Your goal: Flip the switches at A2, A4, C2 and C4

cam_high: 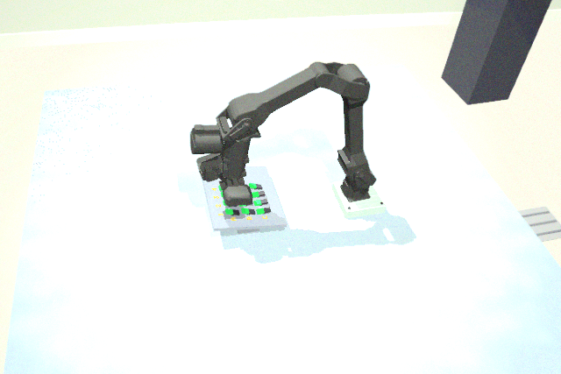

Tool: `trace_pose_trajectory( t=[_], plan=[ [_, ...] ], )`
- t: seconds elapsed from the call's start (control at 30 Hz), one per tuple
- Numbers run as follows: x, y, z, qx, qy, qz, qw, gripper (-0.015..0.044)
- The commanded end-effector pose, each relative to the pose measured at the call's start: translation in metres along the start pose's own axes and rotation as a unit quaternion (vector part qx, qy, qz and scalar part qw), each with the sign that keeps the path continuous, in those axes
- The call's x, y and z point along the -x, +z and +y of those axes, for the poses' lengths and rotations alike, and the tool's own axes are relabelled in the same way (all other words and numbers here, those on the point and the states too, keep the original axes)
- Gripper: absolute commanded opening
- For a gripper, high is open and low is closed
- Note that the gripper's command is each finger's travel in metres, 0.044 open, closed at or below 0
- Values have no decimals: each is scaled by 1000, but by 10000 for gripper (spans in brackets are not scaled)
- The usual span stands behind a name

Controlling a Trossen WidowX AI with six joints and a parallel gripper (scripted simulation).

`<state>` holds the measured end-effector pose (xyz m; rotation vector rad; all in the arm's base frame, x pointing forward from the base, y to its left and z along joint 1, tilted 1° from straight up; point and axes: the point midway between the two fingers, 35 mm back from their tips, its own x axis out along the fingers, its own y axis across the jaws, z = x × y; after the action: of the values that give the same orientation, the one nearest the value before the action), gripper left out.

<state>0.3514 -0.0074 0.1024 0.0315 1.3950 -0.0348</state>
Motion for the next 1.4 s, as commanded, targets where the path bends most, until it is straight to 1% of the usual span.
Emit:
trace_pose_trajectory(
  t=[0.0, 1.37],
  plan=[
    [-7, -2, -1, -2, -2, 3, 1000, 0],
    [-12, -2, -1, -2, -2, 3, 1000, 0]
  ],
)
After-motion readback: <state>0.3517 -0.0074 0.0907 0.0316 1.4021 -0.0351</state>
